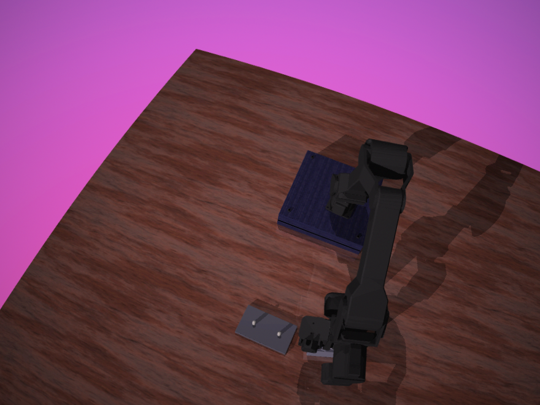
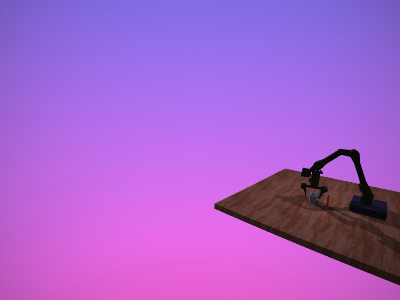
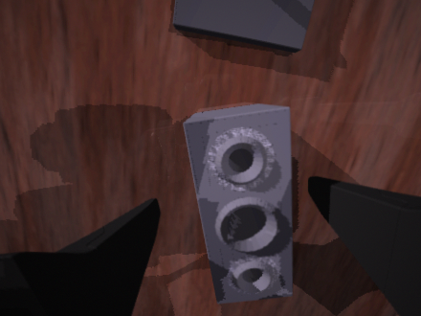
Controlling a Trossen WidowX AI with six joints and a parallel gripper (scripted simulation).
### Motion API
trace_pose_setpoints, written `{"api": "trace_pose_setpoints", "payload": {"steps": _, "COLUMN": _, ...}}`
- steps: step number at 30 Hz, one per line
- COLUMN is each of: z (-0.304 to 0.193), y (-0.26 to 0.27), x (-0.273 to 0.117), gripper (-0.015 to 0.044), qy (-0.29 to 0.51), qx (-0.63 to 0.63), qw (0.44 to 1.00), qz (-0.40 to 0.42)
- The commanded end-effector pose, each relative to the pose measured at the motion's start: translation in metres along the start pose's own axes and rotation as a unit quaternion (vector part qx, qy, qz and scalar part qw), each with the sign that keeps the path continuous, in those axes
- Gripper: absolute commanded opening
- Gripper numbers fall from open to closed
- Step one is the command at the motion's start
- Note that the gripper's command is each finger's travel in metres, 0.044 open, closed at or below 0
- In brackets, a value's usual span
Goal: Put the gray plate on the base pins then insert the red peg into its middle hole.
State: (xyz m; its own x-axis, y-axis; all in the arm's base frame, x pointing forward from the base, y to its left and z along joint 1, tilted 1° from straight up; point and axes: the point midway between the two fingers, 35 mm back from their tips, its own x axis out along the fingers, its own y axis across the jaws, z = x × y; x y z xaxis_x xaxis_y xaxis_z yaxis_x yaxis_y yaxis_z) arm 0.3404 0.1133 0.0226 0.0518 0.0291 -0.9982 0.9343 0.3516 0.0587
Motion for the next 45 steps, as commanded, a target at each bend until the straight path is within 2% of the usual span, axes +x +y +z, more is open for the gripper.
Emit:
{"api": "trace_pose_setpoints", "payload": {"steps": 1, "z": 0.000, "y": -0.003, "x": 0.010, "gripper": 0.0440, "qy": -0.002, "qx": 0.002, "qw": 1.000, "qz": -0.007}}
{"api": "trace_pose_setpoints", "payload": {"steps": 6, "z": 0.000, "y": -0.004, "x": 0.015, "gripper": 0.0440, "qy": -0.001, "qx": 0.002, "qw": 1.000, "qz": -0.007}}
{"api": "trace_pose_setpoints", "payload": {"steps": 16, "z": 0.000, "y": -0.004, "x": 0.015, "gripper": 0.0177, "qy": -0.001, "qx": 0.002, "qw": 1.000, "qz": -0.007}}
{"api": "trace_pose_setpoints", "payload": {"steps": 23, "z": 0.000, "y": -0.004, "x": 0.015, "gripper": 0.0131, "qy": -0.001, "qx": 0.002, "qw": 1.000, "qz": -0.007}}
{"api": "trace_pose_setpoints", "payload": {"steps": 28, "z": 0.001, "y": -0.001, "x": 0.008, "gripper": 0.0000, "qy": -0.002, "qx": 0.002, "qw": 1.000, "qz": -0.007}}
{"api": "trace_pose_setpoints", "payload": {"steps": 45, "z": 0.003, "y": 0.010, "x": -0.044, "gripper": 0.0000, "qy": -0.002, "qx": 0.002, "qw": 1.000, "qz": -0.006}}
